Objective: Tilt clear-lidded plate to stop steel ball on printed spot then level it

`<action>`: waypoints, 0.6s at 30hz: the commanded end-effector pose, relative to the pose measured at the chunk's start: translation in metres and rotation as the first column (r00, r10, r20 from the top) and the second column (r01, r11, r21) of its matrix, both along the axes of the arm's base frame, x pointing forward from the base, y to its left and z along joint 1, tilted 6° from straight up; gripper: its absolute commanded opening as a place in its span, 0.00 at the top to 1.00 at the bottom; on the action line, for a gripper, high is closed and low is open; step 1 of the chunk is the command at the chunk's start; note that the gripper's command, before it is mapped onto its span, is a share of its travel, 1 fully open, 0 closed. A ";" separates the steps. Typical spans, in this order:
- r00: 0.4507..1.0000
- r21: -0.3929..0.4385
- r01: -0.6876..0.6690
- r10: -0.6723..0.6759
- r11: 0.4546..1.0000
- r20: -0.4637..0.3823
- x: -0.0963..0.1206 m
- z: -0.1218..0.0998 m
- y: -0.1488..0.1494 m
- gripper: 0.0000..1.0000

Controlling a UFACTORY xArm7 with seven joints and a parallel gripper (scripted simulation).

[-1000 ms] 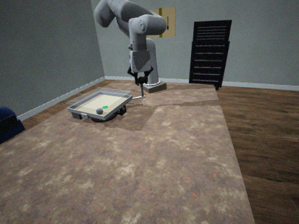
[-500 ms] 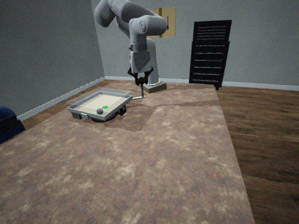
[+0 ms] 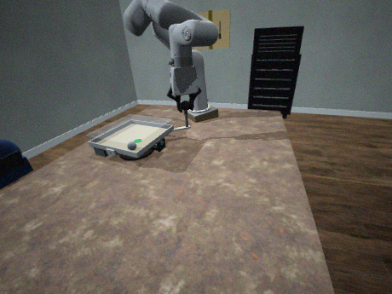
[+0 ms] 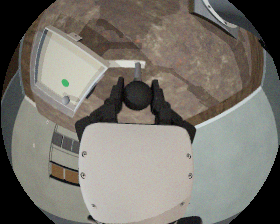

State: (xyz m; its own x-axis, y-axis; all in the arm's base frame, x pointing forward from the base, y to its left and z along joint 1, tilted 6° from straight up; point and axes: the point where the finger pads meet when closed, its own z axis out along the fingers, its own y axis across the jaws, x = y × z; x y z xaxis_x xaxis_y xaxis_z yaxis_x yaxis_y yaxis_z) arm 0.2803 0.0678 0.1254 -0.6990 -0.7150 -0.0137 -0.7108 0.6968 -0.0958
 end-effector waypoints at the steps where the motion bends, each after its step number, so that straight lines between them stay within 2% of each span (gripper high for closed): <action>1: 1.000 -0.003 0.001 -0.001 1.000 -0.002 -0.001 0.002 -0.002 1.00; 18: 1.000 -0.003 0.001 -0.001 1.000 -0.002 0.000 -0.002 0.001 1.00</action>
State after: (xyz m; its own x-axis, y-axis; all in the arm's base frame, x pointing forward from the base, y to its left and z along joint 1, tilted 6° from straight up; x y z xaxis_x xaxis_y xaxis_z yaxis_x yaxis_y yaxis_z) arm 0.2803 0.0681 0.1248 -0.6994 -0.7146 -0.0105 -0.7107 0.6970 -0.0959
